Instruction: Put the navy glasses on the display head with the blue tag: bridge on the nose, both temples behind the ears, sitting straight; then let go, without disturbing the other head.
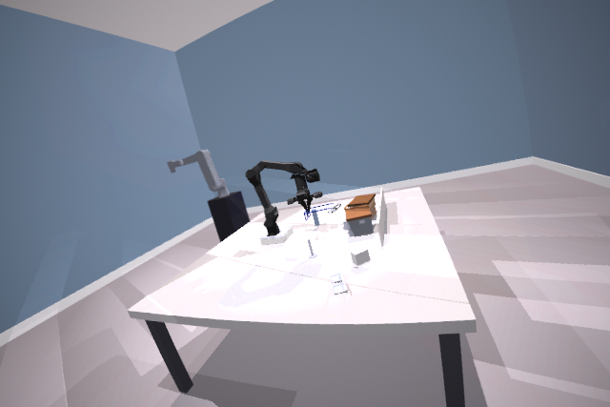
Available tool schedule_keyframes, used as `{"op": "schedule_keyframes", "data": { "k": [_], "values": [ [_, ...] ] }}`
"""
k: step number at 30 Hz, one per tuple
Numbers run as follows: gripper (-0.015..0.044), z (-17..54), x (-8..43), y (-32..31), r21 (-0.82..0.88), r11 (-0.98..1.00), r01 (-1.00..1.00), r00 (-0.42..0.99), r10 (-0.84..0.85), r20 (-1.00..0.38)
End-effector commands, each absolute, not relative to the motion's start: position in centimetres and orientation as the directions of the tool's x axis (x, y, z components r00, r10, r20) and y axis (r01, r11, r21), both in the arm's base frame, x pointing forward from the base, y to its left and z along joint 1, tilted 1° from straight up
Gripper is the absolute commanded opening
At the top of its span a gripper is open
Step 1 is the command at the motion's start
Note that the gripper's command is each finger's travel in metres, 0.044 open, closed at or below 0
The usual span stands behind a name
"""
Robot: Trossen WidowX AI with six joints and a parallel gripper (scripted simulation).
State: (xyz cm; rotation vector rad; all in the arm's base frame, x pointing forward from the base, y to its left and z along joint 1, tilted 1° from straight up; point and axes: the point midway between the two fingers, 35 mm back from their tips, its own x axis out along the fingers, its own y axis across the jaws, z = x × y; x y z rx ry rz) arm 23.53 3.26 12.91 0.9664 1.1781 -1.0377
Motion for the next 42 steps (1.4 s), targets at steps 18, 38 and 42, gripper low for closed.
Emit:
{"op": "schedule_keyframes", "data": {
  "k": [18,38,42],
  "values": [
    [0.0000,11.1,24.6,0.5,0.032,0.278,0.960,0.033,0.004,-0.999],
    [0.0000,8.6,24.7,0.6,0.032,0.278,0.960,0.040,-0.021,-0.999],
    [0.0000,8.1,24.7,0.5,0.032,0.278,0.960,0.040,-0.021,-0.999]
  ]
}}
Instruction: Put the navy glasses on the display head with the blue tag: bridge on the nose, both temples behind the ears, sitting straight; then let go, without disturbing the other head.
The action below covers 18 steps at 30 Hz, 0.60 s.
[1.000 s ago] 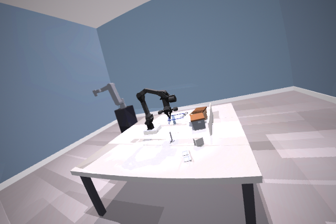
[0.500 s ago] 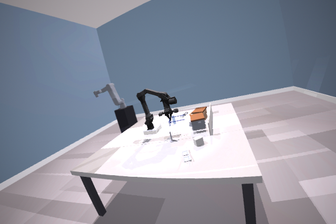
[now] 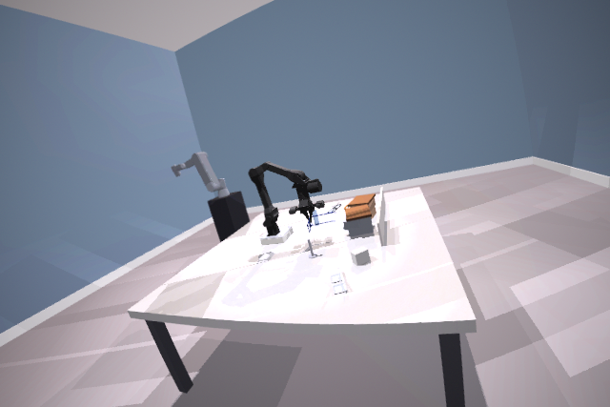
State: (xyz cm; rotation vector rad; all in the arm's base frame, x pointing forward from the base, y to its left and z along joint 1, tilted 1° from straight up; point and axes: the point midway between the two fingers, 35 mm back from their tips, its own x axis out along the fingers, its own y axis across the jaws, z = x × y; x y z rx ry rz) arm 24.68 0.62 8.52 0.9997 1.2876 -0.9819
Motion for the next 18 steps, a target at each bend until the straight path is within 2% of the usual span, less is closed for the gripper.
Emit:
{"op": "schedule_keyframes", "data": {
  "k": [1,18],
  "values": [
    [0.0000,8.0,24.7,0.5,0.032,0.278,0.960,0.040,-0.021,-0.999],
    [0.0000,6.6,25.0,0.5,0.033,0.278,0.960,0.040,-0.021,-0.999]
  ]
}}
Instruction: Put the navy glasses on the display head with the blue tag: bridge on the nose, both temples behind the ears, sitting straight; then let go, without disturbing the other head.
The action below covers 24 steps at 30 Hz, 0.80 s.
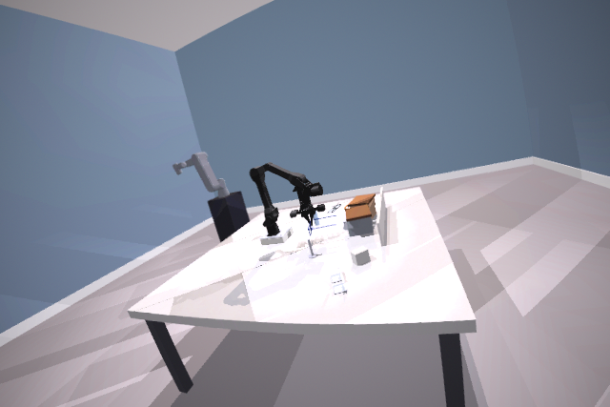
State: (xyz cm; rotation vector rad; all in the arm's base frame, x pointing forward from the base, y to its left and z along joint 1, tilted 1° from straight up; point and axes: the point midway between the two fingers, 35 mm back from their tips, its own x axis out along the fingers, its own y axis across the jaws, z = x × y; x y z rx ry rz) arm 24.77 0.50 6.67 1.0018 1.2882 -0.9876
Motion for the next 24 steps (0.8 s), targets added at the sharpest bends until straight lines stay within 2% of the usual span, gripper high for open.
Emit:
{"op": "schedule_keyframes", "data": {
  "k": [1,24],
  "values": [
    [0.0000,6.6,25.1,0.5,0.033,0.278,0.960,0.040,-0.021,-0.999],
    [0.0000,6.7,28.2,1.4,0.035,0.278,0.960,0.042,-0.021,-0.999]
  ]
}}
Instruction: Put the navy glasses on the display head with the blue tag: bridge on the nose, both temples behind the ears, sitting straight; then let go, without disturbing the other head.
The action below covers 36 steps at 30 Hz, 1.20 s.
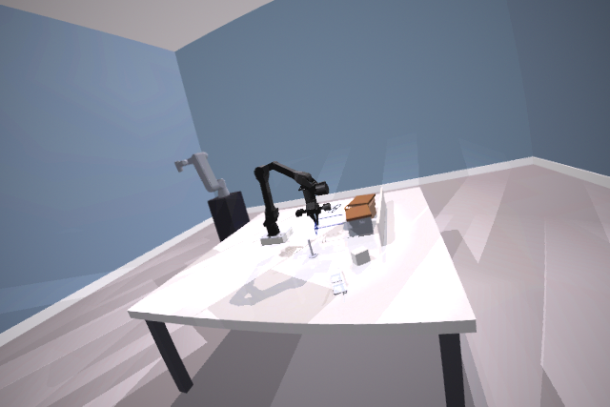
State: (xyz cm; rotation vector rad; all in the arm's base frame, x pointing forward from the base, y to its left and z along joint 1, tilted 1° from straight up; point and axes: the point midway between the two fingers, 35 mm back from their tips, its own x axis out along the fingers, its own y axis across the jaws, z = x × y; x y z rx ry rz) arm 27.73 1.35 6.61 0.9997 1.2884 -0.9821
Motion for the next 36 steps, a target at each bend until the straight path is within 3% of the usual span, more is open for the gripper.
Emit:
{"op": "schedule_keyframes", "data": {
  "k": [1,36],
  "values": [
    [0.0000,6.7,28.4,1.4,0.035,0.278,0.960,0.042,-0.021,-0.999],
    [0.0000,7.0,33.7,3.0,0.035,0.278,0.960,0.043,-0.020,-0.999]
  ]
}}
